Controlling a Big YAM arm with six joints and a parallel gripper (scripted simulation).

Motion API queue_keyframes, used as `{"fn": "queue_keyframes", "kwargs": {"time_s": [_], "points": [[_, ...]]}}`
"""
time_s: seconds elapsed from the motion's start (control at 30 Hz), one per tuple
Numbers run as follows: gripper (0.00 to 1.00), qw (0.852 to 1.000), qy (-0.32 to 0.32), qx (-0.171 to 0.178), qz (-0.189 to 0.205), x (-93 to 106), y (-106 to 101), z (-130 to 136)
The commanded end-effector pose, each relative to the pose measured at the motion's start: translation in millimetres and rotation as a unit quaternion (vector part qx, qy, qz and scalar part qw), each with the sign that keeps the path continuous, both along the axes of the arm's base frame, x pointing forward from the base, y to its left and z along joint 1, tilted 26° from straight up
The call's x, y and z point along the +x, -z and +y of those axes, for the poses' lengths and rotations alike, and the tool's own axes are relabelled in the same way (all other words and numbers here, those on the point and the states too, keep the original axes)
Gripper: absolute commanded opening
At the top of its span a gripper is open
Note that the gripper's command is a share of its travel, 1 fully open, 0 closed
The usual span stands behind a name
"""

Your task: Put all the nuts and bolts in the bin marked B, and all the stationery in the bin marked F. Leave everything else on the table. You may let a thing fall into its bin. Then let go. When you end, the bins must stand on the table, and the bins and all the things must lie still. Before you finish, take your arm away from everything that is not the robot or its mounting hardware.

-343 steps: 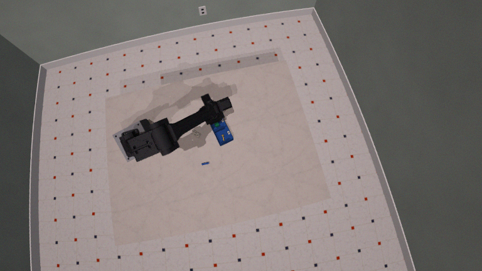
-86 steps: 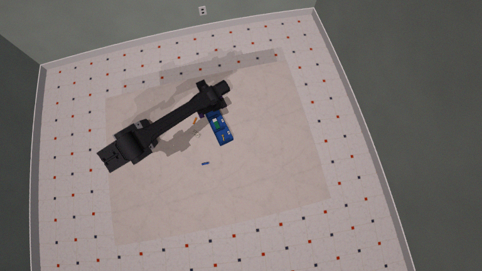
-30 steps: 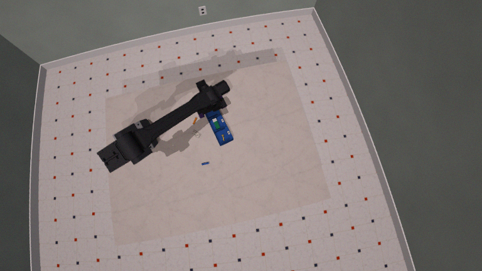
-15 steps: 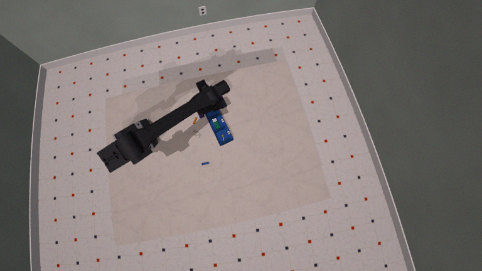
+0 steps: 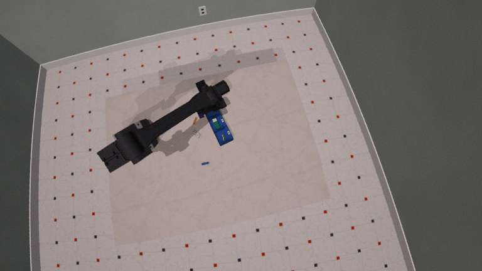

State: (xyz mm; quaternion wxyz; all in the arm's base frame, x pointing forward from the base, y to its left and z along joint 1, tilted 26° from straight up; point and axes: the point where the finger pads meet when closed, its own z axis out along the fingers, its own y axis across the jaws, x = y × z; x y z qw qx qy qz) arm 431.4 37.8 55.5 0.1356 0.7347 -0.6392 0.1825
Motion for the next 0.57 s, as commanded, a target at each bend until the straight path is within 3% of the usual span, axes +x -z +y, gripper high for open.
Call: {"fn": "queue_keyframes", "kwargs": {"time_s": [0.0, 0.53], "points": [[1.00, 1.000, 0.005, 0.002, -0.004, 7.8, 2.0, 1.4], [1.00, 1.000, 0.005, 0.002, -0.005, 8.8, 1.1, 1.7]]}}
